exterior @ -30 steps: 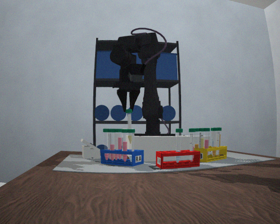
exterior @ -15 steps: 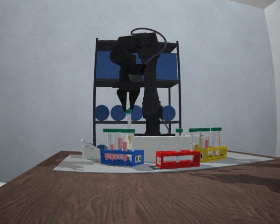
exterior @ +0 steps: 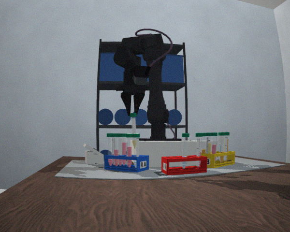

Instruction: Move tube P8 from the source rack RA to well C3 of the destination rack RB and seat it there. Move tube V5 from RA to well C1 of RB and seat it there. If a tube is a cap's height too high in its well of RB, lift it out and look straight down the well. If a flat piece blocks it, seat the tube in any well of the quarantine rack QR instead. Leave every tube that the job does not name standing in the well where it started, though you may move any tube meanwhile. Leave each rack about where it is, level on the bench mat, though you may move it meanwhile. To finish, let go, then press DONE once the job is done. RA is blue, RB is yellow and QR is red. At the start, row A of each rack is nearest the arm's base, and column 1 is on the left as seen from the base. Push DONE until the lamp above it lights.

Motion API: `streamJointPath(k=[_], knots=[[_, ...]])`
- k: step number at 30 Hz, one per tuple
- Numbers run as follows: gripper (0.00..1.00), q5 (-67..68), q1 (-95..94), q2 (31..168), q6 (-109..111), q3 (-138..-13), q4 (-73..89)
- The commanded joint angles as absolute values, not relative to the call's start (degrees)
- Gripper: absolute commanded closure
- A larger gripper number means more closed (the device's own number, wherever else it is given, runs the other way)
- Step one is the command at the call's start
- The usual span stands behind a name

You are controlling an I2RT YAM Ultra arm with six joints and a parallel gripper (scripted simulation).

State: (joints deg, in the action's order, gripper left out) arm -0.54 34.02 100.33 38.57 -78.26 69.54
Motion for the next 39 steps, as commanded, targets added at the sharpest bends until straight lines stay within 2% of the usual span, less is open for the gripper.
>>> streamJointPath(k=[1,39], knots=[[1.00,-0.5,34.9,101.5,39.3,-80.7,70.4],[1.00,-0.5,35.5,100.7,40.0,-77.2,66.9]])
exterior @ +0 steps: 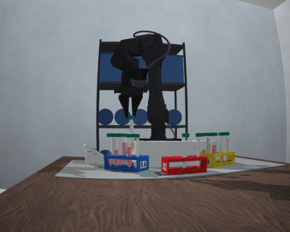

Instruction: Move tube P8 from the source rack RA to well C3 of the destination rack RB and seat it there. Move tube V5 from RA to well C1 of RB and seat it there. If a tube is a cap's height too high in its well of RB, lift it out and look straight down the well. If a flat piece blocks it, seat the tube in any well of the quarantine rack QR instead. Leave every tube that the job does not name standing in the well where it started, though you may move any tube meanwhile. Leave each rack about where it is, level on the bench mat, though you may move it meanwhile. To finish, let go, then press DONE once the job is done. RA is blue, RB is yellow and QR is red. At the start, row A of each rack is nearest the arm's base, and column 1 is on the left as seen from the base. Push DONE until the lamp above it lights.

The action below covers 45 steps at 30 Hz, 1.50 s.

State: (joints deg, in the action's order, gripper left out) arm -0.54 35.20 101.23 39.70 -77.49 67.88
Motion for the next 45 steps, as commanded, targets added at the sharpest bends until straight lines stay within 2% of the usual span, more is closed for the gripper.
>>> streamJointPath(k=[1,45], knots=[[1.00,-0.5,35.5,100.8,40.0,-77.8,66.8],[1.00,-0.5,35.2,102.2,39.7,-75.8,64.0]])
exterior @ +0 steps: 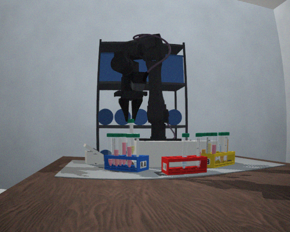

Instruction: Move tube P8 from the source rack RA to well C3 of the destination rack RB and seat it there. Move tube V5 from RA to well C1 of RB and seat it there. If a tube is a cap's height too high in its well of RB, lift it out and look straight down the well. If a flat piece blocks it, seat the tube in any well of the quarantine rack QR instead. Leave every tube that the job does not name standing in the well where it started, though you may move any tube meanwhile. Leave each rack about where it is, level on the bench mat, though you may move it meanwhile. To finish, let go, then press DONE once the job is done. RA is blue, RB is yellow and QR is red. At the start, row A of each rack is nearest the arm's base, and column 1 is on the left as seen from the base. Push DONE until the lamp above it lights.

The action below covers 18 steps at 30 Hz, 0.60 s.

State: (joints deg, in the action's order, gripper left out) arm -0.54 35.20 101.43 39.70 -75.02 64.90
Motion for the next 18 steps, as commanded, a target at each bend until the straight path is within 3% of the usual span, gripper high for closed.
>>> streamJointPath(k=[1,18], knots=[[1.00,-0.5,35.2,102.3,39.7,-75.3,63.9],[1.00,-0.5,35.0,102.5,39.6,-74.3,62.8]])
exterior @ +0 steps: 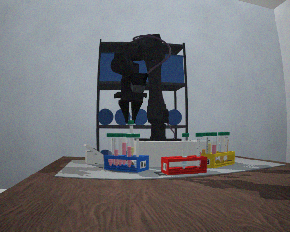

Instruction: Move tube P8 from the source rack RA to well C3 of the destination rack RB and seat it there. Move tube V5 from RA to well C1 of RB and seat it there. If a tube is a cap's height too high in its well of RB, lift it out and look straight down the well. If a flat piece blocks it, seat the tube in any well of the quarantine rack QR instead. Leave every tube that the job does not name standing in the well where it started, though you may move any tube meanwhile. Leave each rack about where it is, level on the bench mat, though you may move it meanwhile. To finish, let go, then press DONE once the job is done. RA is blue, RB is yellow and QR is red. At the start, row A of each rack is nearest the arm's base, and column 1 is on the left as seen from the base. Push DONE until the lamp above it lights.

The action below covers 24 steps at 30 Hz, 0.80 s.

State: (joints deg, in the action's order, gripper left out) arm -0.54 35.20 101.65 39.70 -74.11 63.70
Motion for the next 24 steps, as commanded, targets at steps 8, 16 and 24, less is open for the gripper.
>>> streamJointPath(k=[8,16,24], knots=[[1.00,-0.5,34.4,102.5,39.1,-73.2,62.1],[1.00,-0.5,34.5,102.6,38.8,-73.7,61.4],[1.00,-0.5,34.1,102.8,38.6,-71.8,60.5]])
